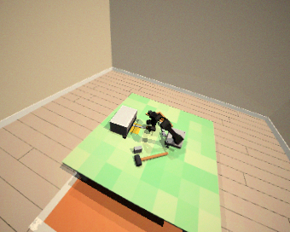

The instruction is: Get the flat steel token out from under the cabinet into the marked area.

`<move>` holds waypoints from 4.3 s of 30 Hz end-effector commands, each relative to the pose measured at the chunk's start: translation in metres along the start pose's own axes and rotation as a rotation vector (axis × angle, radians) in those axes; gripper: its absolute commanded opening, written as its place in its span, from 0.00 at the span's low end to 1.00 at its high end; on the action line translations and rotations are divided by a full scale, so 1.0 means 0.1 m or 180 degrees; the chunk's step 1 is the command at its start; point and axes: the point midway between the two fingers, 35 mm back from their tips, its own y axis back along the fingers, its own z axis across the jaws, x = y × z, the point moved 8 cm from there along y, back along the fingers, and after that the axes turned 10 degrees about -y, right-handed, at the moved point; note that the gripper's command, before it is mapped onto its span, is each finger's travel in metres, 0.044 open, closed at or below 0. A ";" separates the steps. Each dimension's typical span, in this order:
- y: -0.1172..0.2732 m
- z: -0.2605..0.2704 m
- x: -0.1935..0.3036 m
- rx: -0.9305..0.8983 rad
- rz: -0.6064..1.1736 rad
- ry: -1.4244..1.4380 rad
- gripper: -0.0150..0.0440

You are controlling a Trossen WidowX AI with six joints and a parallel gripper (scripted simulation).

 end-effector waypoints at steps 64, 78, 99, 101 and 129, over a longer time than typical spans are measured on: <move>0.02 -0.14 0.57 0.0003 0.0011 -0.0538 0.25; 0.02 -0.15 0.57 0.0003 0.0012 -0.0899 0.25; 0.03 -0.15 0.57 0.0003 0.0014 -0.1442 0.25; 0.03 -0.15 0.57 0.0003 0.0014 -0.1493 0.25; 0.04 -0.17 0.57 0.0005 0.0015 -0.2215 0.25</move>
